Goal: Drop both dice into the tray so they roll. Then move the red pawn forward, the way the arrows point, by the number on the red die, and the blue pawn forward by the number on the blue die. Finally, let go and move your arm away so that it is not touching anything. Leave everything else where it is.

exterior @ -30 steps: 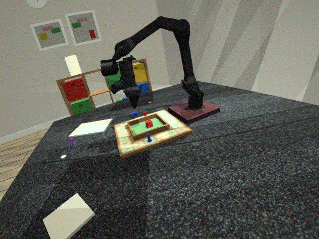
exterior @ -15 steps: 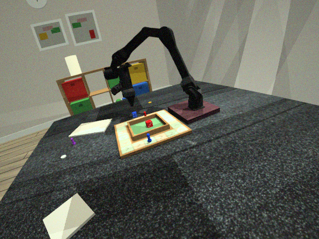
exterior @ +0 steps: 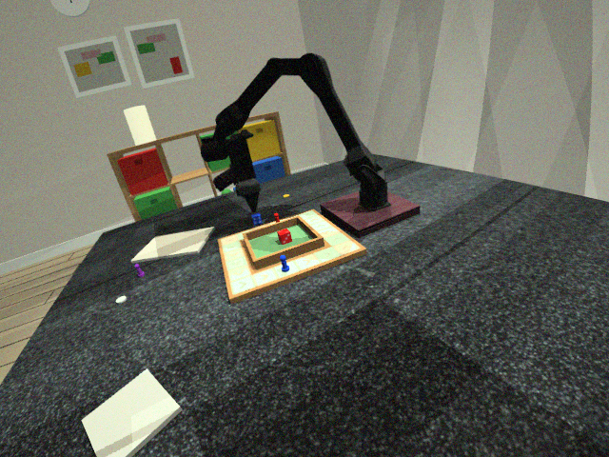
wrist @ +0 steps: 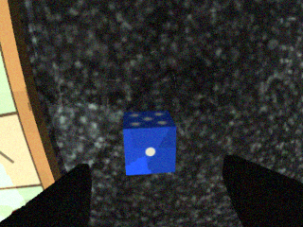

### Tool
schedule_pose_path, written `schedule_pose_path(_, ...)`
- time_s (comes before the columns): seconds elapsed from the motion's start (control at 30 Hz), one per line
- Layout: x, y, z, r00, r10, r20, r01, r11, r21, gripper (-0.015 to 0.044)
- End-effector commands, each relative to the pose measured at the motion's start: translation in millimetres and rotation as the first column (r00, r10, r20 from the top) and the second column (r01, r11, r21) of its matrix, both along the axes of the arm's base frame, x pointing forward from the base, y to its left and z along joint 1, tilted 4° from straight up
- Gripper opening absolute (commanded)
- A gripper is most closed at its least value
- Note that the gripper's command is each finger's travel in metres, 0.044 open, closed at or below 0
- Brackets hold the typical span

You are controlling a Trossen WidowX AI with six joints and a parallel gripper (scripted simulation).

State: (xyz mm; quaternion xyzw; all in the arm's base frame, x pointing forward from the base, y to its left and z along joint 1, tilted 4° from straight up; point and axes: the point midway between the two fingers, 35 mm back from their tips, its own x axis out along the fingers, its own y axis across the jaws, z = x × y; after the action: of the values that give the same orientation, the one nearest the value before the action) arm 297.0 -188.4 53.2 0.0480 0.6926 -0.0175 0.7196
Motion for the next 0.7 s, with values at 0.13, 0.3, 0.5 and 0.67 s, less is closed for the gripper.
schedule_pose_path(0.13,-1.1,1.3,-13.4,1.000,0.004,-0.007,-0.004,1.000,0.001,0.0275)
schedule_pose_path(0.3,-0.8,1.8,-21.5,1.000,0.004,-0.007,-0.004,1.000,0.001,0.0275)
schedule_pose_path(0.5,-0.7,2.6,-31.1,1.000,0.004,-0.007,-0.004,1.000,0.001,0.0275)
schedule_pose_path(0.67,-0.7,3.1,-36.6,1.000,0.004,-0.007,-0.004,1.000,0.002,0.0275)
